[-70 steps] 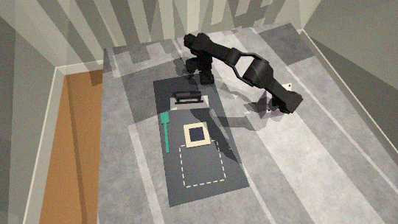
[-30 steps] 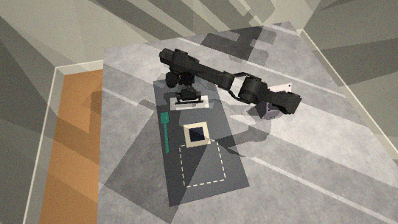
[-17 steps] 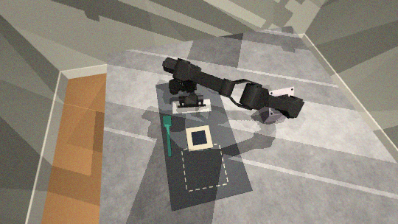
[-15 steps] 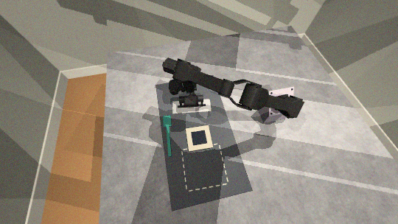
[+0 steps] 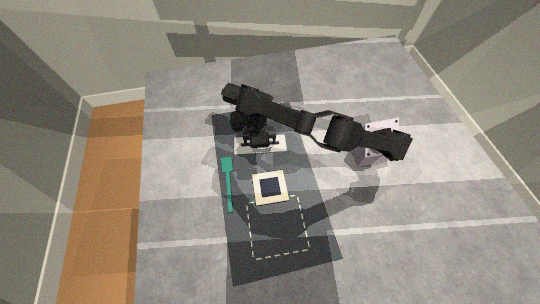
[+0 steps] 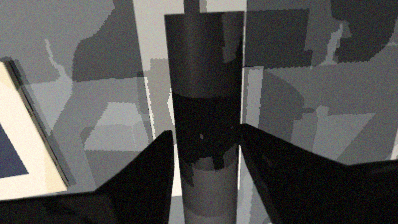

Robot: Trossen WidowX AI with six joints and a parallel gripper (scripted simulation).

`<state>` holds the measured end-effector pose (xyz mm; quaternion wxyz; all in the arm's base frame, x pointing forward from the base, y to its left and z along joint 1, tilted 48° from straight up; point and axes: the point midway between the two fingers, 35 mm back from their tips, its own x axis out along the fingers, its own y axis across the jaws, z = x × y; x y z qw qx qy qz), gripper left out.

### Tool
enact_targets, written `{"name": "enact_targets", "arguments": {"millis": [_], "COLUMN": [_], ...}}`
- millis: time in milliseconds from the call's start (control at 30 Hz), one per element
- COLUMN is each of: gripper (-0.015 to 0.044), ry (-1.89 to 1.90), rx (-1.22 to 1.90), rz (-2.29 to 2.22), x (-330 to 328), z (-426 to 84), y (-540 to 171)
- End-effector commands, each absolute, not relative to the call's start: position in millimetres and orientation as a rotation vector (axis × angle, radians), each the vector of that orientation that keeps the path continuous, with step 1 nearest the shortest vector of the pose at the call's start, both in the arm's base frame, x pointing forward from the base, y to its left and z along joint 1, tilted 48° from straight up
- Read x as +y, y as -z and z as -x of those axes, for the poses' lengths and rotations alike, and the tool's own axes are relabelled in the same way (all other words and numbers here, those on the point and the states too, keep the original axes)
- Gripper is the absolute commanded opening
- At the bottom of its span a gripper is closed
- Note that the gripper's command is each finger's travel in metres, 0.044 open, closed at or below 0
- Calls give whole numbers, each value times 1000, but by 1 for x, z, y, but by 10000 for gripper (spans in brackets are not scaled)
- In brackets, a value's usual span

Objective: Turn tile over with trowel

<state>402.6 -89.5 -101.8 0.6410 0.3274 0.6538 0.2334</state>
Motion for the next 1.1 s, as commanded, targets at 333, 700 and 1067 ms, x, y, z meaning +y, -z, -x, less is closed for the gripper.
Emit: {"name": "enact_targets", "arguments": {"millis": [333, 700, 1067], "gripper": [130, 130, 130], "ry": [-529, -533, -744], "rx": [1491, 1489, 1365], "rz": [-754, -750, -506], "x": [-89, -89, -89], "z": [-403, -403, -403], "y": [102, 102, 102]}}
